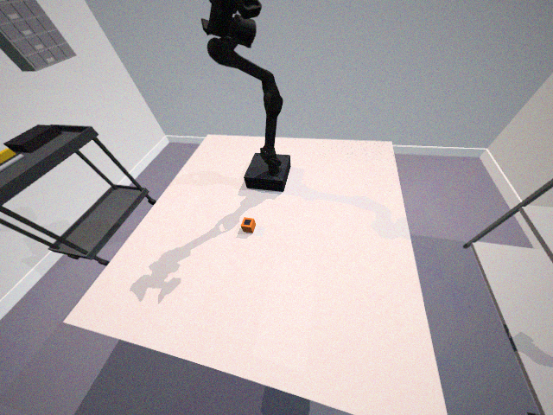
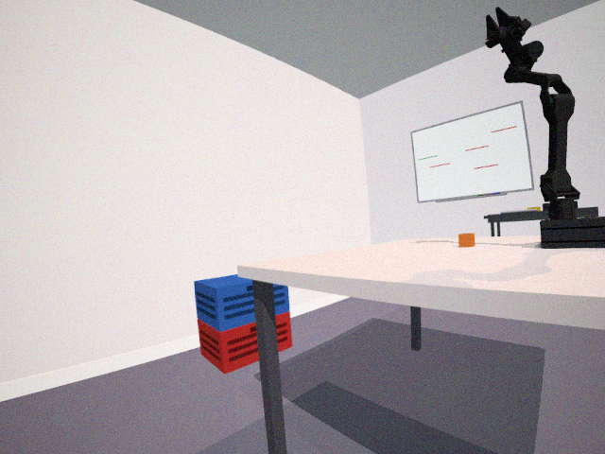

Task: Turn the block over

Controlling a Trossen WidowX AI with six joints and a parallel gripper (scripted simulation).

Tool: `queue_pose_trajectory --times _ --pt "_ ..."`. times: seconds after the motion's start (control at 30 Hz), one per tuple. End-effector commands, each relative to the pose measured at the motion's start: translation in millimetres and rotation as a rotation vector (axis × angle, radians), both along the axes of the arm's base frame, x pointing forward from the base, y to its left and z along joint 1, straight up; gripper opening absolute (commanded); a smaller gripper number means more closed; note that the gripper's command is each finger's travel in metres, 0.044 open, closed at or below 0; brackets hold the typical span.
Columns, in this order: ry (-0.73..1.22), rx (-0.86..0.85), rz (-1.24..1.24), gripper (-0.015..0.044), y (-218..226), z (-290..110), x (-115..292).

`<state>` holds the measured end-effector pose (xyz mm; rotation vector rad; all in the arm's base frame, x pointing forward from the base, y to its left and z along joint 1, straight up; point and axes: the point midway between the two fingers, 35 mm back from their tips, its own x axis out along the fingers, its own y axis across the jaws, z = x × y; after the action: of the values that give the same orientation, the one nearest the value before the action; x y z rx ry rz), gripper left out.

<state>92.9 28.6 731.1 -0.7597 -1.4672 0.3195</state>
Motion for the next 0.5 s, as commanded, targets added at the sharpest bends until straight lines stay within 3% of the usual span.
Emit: queue_pose_trajectory --times 0.0,0.23,0.47 --pt "0.005 0.007 0.001 0.0426 -1.6 0.4 1.7" --pt "0.210 0.264 0.024 0.0440 -60.5 1.6 75.0" --pt "0.459 0.493 -0.010 0.0440 -111.7 -30.4 163.4"
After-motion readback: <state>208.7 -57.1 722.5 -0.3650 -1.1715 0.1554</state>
